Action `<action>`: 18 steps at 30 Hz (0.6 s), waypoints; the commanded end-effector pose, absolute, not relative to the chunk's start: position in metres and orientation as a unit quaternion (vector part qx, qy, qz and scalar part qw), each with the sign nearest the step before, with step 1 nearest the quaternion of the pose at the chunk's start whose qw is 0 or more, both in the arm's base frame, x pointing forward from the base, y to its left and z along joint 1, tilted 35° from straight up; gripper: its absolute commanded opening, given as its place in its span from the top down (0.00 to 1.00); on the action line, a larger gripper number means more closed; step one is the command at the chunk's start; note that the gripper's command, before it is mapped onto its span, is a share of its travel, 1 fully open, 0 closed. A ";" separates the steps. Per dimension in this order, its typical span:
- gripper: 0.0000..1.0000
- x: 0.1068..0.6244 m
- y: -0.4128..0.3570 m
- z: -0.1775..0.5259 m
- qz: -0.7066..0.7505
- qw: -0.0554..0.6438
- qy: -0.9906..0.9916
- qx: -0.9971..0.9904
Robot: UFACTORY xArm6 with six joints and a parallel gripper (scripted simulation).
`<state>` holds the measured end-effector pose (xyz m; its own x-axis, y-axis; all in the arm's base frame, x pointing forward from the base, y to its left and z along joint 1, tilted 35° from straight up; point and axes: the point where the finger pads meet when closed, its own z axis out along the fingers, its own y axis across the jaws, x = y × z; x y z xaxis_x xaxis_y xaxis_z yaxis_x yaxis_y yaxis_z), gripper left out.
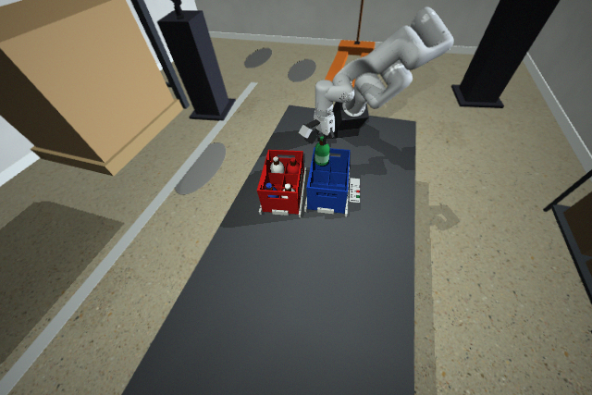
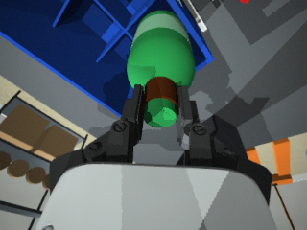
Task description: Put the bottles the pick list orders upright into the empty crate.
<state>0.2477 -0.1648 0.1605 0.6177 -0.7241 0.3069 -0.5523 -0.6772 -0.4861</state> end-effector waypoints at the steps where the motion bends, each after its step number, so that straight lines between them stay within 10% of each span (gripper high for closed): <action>1: 1.00 0.251 -0.165 0.158 -0.247 0.174 0.361 -0.882; 18: 1.00 0.259 -0.163 0.146 -0.247 0.174 0.362 -0.882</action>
<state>0.2566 -0.1627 0.1475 0.6177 -0.7241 0.3068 -0.5524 -0.6772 -0.4861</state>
